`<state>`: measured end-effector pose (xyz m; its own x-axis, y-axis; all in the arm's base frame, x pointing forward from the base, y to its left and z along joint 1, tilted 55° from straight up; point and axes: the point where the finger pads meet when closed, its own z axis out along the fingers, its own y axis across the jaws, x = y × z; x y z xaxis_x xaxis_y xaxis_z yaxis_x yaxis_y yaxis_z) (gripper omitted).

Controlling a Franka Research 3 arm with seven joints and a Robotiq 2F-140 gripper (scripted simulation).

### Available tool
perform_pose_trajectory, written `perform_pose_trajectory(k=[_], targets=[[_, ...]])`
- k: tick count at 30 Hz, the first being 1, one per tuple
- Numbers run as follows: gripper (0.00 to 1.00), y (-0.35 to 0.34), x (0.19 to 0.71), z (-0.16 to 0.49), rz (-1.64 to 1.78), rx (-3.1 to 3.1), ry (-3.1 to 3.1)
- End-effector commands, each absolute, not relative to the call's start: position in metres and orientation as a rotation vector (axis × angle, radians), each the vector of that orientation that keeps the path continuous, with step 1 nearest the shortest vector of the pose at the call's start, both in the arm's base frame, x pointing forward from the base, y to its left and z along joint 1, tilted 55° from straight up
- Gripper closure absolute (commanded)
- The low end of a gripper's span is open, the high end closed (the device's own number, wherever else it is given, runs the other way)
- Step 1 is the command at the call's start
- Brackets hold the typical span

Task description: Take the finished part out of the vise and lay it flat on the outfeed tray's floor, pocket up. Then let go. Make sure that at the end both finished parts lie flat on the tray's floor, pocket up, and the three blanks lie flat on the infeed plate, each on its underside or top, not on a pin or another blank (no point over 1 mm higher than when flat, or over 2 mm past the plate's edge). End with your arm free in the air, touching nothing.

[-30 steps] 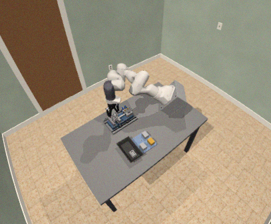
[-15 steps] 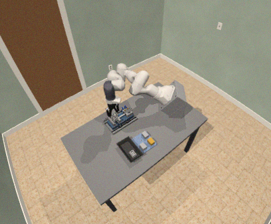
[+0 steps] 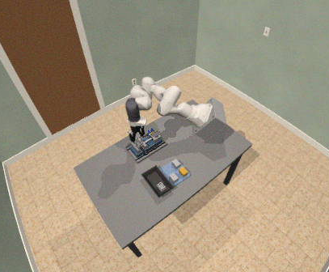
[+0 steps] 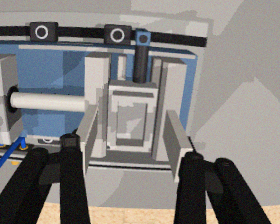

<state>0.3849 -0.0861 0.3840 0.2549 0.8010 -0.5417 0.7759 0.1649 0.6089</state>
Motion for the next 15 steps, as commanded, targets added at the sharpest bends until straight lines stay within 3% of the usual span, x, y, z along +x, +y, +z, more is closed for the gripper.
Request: perform_pose_trajectory(k=[1, 14, 15], targets=[[0.60, -0.0856, 0.3854, 0.3837, 0.034, 1.585, 1.509], [0.60, -0.0856, 0.3854, 0.3837, 0.034, 1.585, 1.509], [1.00, -0.0856, 0.3854, 0.3837, 0.034, 1.585, 1.509]])
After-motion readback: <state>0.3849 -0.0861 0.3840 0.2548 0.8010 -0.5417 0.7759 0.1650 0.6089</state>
